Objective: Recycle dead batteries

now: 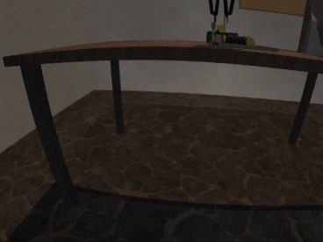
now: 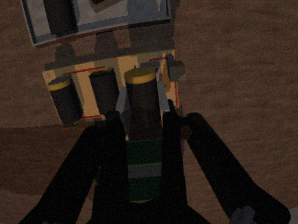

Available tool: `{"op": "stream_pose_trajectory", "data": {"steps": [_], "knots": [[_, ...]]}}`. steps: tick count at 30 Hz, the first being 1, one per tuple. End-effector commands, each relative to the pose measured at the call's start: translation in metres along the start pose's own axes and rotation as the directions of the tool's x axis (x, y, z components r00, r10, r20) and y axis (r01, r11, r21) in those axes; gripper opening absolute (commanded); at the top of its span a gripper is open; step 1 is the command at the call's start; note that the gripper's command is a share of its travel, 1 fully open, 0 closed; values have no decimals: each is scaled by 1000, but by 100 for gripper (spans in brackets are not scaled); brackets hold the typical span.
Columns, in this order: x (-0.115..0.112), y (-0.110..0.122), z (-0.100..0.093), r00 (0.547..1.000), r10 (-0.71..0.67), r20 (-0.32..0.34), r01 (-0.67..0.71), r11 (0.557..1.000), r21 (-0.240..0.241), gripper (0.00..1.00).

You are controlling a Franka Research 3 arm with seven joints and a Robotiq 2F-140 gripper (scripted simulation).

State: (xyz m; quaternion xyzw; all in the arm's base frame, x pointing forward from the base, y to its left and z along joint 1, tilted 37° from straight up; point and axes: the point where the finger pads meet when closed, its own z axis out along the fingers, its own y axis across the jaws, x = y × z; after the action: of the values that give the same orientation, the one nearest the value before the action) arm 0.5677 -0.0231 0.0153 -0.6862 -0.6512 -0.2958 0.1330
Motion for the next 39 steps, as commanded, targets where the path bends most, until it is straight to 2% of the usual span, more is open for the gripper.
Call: {"op": "stream_pose_trajectory", "data": {"steps": [1, 39], "knots": [[-6, 10, -5, 1000, -23, 21, 23, 999, -26, 16], [-6, 10, -5, 1000, -10, 21, 11, 1000, -26, 16]]}}
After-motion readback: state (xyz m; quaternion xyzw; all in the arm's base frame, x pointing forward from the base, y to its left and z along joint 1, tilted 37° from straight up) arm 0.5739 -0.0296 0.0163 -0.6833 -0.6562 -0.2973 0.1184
